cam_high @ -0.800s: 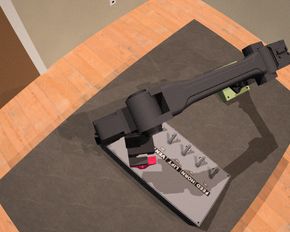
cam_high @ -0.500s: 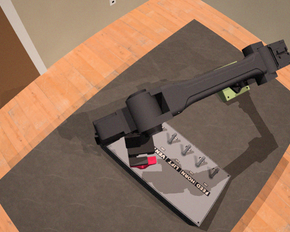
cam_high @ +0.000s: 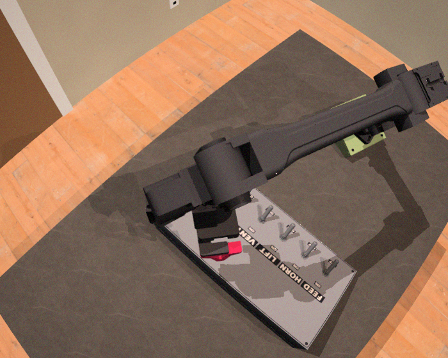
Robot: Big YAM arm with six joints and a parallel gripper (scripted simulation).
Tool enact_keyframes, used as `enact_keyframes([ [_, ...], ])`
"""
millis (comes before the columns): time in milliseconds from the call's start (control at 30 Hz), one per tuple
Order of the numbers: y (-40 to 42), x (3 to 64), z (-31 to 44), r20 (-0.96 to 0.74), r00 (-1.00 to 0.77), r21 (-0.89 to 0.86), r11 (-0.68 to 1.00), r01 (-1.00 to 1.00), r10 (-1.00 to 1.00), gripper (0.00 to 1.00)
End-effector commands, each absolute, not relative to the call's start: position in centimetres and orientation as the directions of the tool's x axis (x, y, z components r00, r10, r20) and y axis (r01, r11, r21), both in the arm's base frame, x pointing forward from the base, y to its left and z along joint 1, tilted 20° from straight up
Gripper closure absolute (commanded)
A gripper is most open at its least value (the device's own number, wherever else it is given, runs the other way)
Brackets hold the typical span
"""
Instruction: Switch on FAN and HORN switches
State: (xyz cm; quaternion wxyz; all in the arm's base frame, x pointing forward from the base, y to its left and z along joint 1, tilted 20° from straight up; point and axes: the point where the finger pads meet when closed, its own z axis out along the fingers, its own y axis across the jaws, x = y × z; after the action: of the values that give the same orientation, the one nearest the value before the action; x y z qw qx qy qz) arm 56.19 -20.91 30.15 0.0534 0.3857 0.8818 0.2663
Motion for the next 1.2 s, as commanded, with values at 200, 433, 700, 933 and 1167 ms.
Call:
enact_keyframes([
  [200, -21.4, 56.4, 32.5, 0.059, -0.697, 0.526, 0.571, 0.630, 0.714, 0.00],
  [433, -21.5, 56.3, 32.6, 0.057, -0.697, 0.527, 0.572, 0.629, 0.715, 0.00],
  [700, -22.2, 55.6, 34.9, 0.022, -0.694, 0.535, 0.578, 0.616, 0.720, 0.00],
  [933, -21.6, 55.8, 34.6, 0.033, -0.704, 0.532, 0.584, 0.613, 0.710, 0.00],
  [1167, -22.4, 55.3, 34.2, 0.060, -0.690, 0.528, 0.563, 0.635, 0.722, 0.00],
])
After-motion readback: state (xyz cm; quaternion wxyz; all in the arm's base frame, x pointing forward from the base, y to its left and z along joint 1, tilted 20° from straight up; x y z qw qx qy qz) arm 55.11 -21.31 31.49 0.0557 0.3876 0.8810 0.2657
